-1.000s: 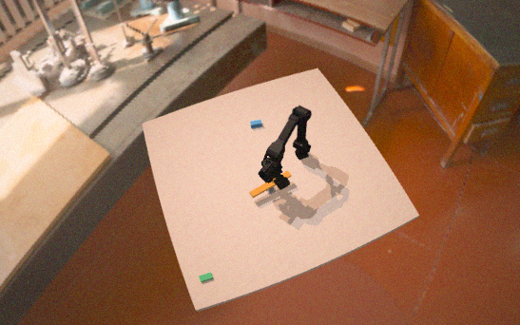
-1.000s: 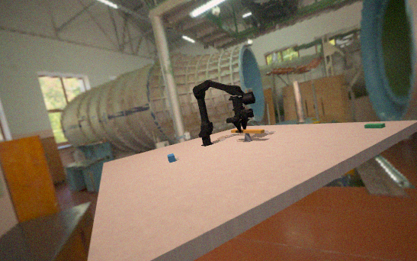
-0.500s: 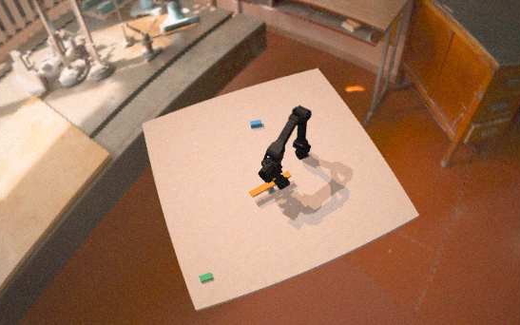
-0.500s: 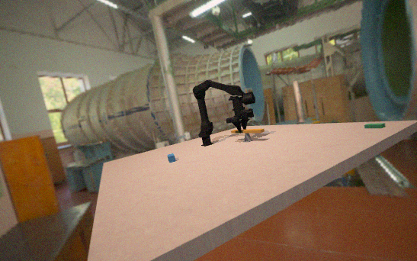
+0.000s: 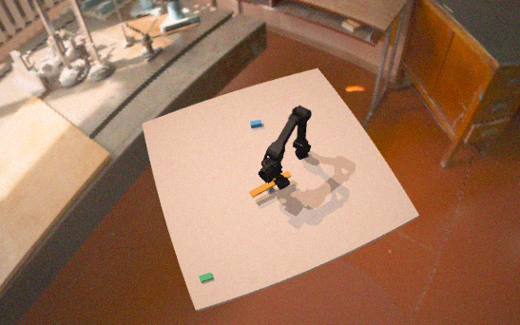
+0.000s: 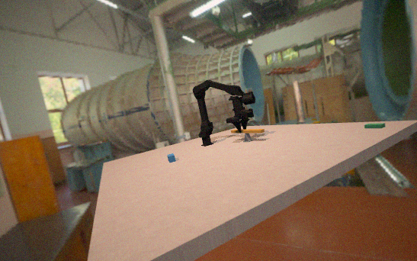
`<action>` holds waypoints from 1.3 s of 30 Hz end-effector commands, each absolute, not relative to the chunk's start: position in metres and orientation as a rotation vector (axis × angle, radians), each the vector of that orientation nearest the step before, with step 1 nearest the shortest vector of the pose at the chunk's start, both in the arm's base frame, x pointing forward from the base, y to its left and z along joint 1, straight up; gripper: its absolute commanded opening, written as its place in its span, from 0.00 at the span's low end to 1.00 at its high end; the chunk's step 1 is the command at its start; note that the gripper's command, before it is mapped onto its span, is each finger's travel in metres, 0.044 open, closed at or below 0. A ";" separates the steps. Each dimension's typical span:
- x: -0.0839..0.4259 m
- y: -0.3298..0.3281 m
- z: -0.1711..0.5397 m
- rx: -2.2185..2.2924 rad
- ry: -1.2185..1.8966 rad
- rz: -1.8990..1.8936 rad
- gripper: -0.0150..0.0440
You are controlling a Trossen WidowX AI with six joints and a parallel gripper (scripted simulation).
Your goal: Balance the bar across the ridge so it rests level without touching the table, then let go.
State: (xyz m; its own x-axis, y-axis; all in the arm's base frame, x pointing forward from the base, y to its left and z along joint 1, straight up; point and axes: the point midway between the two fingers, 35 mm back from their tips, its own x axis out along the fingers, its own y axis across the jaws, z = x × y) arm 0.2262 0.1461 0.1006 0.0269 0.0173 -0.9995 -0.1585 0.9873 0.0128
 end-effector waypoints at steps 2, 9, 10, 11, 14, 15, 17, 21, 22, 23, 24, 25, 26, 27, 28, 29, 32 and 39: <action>0.226 0.146 0.100 -0.113 1.540 0.136 0.66; 0.226 0.146 0.100 -0.113 1.540 0.136 0.97; 0.226 0.146 0.100 -0.113 1.540 0.136 1.00; 0.226 0.146 0.100 -0.113 1.540 0.136 1.00; 0.227 0.147 0.109 -0.112 1.540 0.136 1.00; 0.228 0.147 0.119 -0.112 1.539 0.136 1.00; 0.229 0.148 0.144 -0.112 1.539 0.137 1.00; 0.225 0.146 0.192 -0.112 1.539 0.137 1.00; 0.224 0.145 0.198 -0.112 1.539 0.137 1.00; 0.224 0.145 0.200 -0.112 1.539 0.137 1.00; 0.224 0.145 0.200 -0.112 1.539 0.137 1.00; 0.224 0.145 0.200 -0.112 1.539 0.137 1.00; 0.224 0.145 0.200 -0.112 1.539 0.137 1.00; 0.224 0.145 0.200 -0.112 1.539 0.137 1.00; 0.224 0.145 0.200 -0.112 1.539 0.137 1.00; 0.224 0.145 0.200 -0.112 1.539 0.137 1.00; 0.224 0.145 0.200 -0.112 1.539 0.137 1.00; 0.224 0.145 0.200 -0.112 1.539 0.137 1.00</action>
